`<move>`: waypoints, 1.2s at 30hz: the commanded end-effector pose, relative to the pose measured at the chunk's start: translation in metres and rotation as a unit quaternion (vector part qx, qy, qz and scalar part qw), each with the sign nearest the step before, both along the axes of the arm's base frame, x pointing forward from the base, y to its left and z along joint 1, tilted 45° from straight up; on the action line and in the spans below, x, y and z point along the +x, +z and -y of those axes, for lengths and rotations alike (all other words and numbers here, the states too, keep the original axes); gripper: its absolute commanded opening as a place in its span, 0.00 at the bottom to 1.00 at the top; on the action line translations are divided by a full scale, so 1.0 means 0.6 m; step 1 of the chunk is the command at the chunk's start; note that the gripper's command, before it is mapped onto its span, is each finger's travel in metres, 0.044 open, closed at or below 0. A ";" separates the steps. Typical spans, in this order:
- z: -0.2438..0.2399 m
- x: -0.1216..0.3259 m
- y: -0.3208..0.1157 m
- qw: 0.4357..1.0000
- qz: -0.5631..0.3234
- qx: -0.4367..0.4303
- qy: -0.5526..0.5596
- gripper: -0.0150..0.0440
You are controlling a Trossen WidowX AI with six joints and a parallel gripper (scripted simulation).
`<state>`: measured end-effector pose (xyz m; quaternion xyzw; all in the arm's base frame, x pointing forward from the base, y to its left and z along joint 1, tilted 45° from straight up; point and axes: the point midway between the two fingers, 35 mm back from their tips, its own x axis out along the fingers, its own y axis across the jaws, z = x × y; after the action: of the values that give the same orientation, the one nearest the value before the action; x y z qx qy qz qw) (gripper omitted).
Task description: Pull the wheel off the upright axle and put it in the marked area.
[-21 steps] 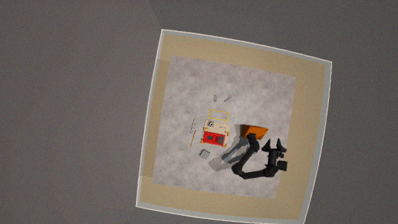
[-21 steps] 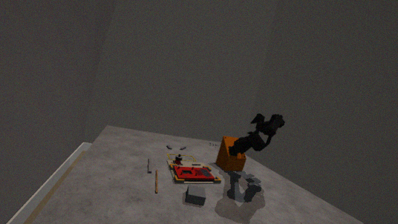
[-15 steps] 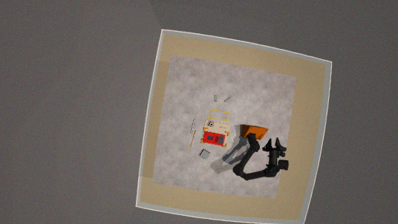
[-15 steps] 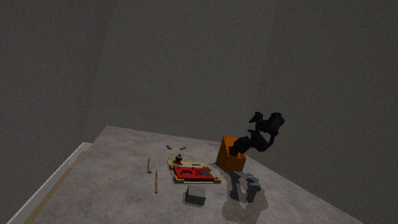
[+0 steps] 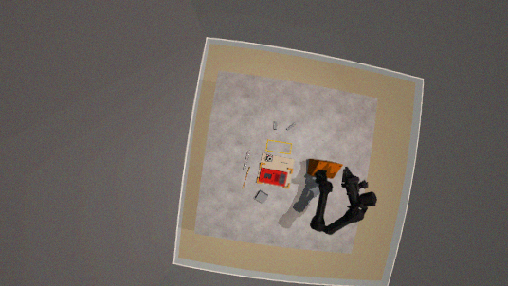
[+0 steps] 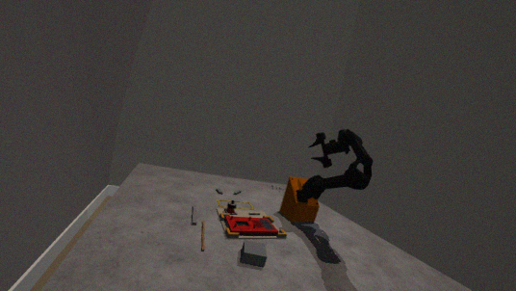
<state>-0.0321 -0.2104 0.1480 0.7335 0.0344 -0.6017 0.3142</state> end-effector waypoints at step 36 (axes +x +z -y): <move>-0.039 0.459 -0.106 0.688 0.068 0.023 0.722 0.76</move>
<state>0.2257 -0.1983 0.0925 0.5500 0.5226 -0.1774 0.6269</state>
